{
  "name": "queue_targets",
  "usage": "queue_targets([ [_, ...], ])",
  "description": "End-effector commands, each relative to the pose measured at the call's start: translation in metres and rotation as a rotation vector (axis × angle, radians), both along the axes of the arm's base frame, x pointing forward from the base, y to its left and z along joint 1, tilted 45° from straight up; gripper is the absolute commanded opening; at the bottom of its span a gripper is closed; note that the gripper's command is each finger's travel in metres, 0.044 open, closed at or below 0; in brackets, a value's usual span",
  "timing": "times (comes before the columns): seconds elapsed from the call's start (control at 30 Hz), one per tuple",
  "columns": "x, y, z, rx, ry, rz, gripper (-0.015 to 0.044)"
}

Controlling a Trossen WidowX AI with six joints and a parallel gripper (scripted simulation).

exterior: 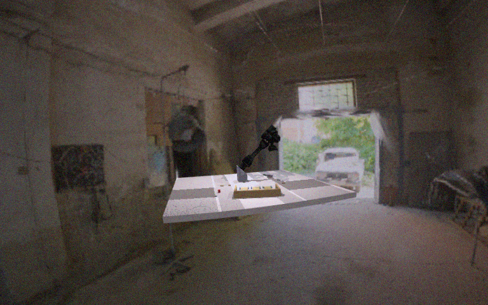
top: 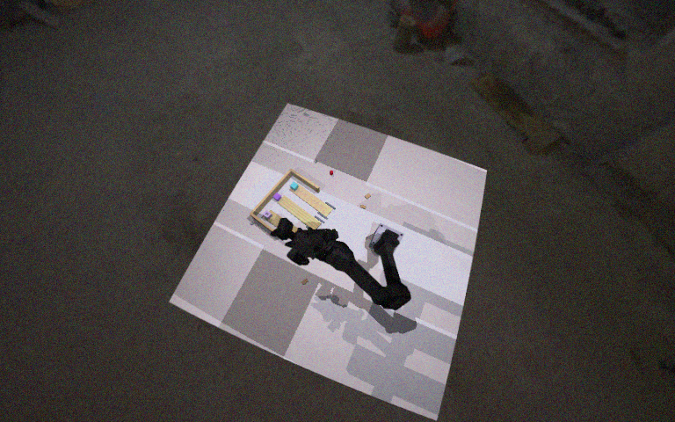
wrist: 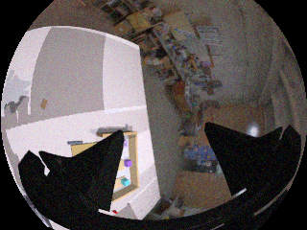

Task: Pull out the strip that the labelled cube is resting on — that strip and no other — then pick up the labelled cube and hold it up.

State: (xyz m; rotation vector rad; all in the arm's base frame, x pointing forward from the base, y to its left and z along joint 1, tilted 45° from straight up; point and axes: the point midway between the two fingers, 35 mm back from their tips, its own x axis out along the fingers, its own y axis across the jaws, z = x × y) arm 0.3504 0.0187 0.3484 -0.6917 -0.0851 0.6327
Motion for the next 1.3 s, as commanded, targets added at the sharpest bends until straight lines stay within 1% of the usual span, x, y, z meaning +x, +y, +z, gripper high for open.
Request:
queue_targets([
  [0.0, 0.007, -0.024, -0.068, 0.263, 0.258, -0.083, 0.04],
  [0.13, 0.002, -0.043, -0.132, 0.529, 0.493, -0.181, 0.04],
  [0.27, -0.016, -0.055, -0.191, 0.806, 0.713, -0.288, 0.04],
  [0.4, -0.042, -0.06, -0.243, 1.089, 0.915, -0.398, 0.04],
  [0.43, -0.046, -0.06, -0.249, 1.126, 0.94, -0.412, 0.04],
  [1.0, -0.047, -0.06, -0.251, 1.137, 0.947, -0.417, 0.04],
  [1.07, -0.042, -0.057, -0.25, 1.132, 0.974, -0.416, 0.0348],
  [1.27, -0.001, -0.028, -0.247, 1.058, 1.212, -0.418, 0.019],
])
